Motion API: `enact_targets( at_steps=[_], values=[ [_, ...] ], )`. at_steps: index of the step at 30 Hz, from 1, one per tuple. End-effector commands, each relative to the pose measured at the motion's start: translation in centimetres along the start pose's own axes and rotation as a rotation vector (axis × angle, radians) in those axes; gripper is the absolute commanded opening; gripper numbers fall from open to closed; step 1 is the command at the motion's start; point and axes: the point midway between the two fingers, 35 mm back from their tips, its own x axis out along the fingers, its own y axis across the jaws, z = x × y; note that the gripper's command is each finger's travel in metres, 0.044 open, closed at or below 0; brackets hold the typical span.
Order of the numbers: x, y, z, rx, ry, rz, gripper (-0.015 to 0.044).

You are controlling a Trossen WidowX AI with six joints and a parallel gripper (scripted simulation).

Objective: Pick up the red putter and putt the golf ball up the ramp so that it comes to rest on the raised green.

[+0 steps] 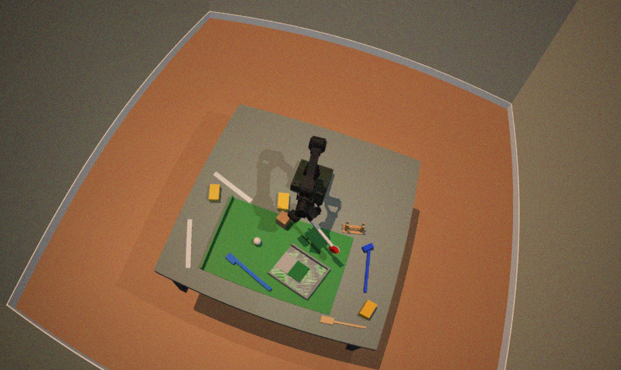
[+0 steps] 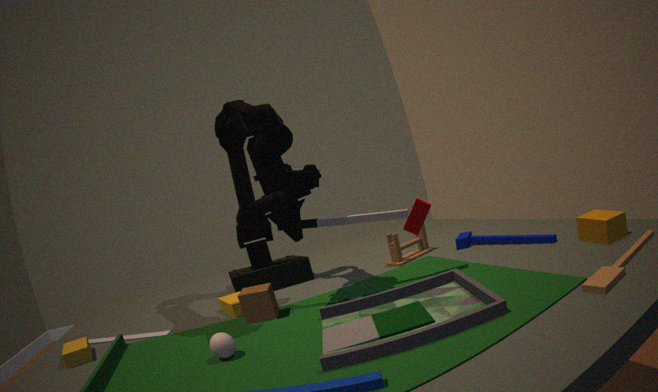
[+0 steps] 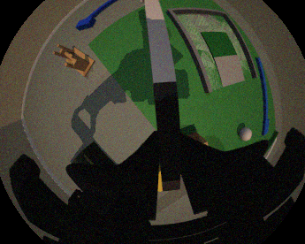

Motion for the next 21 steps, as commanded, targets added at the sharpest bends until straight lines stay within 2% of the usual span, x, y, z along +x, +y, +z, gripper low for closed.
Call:
enact_targets(
  at_steps=[1, 21],
  values=[
    [-0.6, -1.6, -1.9, 0.15, 0.013, -0.021, 0.0],
    [-3.0, -5.8, -12.0, 0.855, 0.077, -0.092, 0.0]
  ],
)
